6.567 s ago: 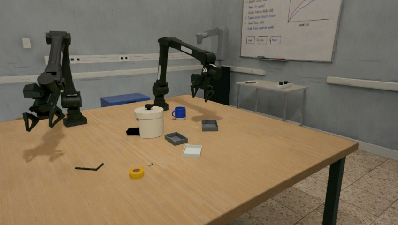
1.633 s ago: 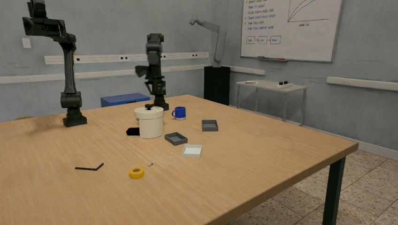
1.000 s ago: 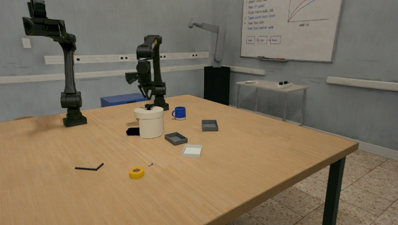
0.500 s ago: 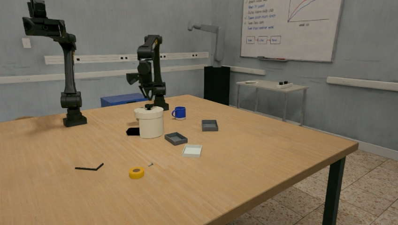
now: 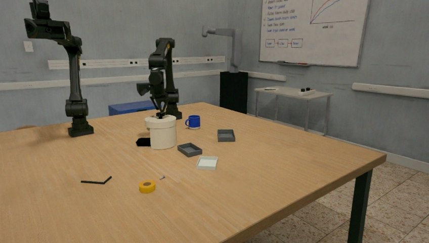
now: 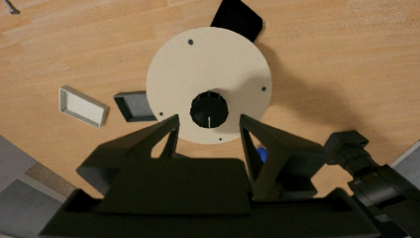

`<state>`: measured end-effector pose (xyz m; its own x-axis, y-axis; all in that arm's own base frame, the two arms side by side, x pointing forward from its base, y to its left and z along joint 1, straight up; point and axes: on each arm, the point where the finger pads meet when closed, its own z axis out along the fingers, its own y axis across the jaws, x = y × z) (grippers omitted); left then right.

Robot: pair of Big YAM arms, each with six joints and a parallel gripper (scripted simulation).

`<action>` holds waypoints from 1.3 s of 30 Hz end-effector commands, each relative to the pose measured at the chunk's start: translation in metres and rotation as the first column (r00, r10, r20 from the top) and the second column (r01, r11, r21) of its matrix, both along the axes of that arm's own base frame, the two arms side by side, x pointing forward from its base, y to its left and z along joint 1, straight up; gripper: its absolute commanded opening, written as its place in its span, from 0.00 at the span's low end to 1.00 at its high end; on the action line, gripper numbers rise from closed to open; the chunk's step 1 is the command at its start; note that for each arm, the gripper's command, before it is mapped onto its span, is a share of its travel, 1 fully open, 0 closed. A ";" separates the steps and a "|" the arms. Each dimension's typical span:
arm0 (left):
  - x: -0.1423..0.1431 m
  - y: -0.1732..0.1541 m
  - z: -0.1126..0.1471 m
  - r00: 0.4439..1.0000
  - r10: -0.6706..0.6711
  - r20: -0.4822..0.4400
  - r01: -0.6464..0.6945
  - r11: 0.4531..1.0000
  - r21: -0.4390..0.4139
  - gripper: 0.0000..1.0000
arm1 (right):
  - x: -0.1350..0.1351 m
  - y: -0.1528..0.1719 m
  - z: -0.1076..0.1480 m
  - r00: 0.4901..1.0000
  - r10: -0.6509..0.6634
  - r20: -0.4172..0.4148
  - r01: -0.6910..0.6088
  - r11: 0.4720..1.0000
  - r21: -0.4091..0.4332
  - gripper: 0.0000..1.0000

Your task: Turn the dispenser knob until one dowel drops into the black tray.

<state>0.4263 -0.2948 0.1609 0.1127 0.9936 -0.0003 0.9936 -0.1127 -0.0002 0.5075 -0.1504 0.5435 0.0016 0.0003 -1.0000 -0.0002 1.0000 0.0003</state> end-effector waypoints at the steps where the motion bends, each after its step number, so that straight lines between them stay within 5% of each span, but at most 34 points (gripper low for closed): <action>1: 0.010 0.002 -0.013 1.000 0.001 0.002 -0.001 1.000 0.003 0.69 | 0.001 0.003 0.041 0.998 0.004 0.064 -0.001 0.999 -0.043 1.00; 5: 0.006 0.005 -0.022 1.000 0.002 -0.010 -0.002 1.000 0.011 0.69 | 0.001 0.003 0.041 0.998 0.004 0.064 -0.001 0.999 -0.043 1.00; 6: 0.015 -0.006 0.006 0.999 0.002 0.048 -0.001 1.000 -0.028 0.69 | 0.001 0.003 0.041 0.998 0.004 0.064 -0.001 0.999 -0.043 1.00; 10: 0.006 0.006 -0.031 1.000 0.003 -0.012 -0.003 1.000 0.012 0.69 | 0.001 0.003 0.041 0.998 0.004 0.064 -0.001 0.999 -0.043 1.00; 15: 0.010 0.003 -0.031 1.000 0.004 0.006 -0.004 1.000 0.000 0.69 | 0.001 0.003 0.041 0.998 0.004 0.064 -0.001 0.999 -0.043 1.00; 16: 0.015 0.000 -0.019 1.000 0.004 0.030 -0.004 1.000 -0.016 0.00 | 0.001 0.003 0.041 0.998 0.004 0.064 -0.001 0.999 -0.043 1.00; 31: 0.013 -0.001 -0.014 0.999 0.011 0.037 -0.010 1.000 -0.020 0.00 | 0.001 0.003 0.041 0.998 0.004 0.064 -0.001 0.999 -0.043 1.00; 32: 0.013 -0.001 -0.014 0.991 0.133 0.034 -0.132 0.991 -0.024 0.00 | 0.001 0.003 0.041 0.998 0.004 0.064 -0.001 0.999 -0.043 1.00; 36: 0.013 0.000 -0.014 0.971 0.238 0.032 -0.237 0.971 -0.028 0.00 | 0.001 0.003 0.041 0.998 0.004 0.064 -0.001 0.999 -0.043 1.00; 39: 0.013 0.000 -0.014 0.984 0.176 0.033 -0.175 0.984 -0.026 0.00 | 0.001 0.003 0.041 0.998 0.004 0.064 -0.001 0.999 -0.043 1.00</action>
<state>0.4275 -0.2947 0.1367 -0.0090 1.0000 -0.0017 1.0000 0.0090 0.0015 0.5075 -0.1504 0.5435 0.0016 0.0003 -1.0000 -0.0002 1.0000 0.0003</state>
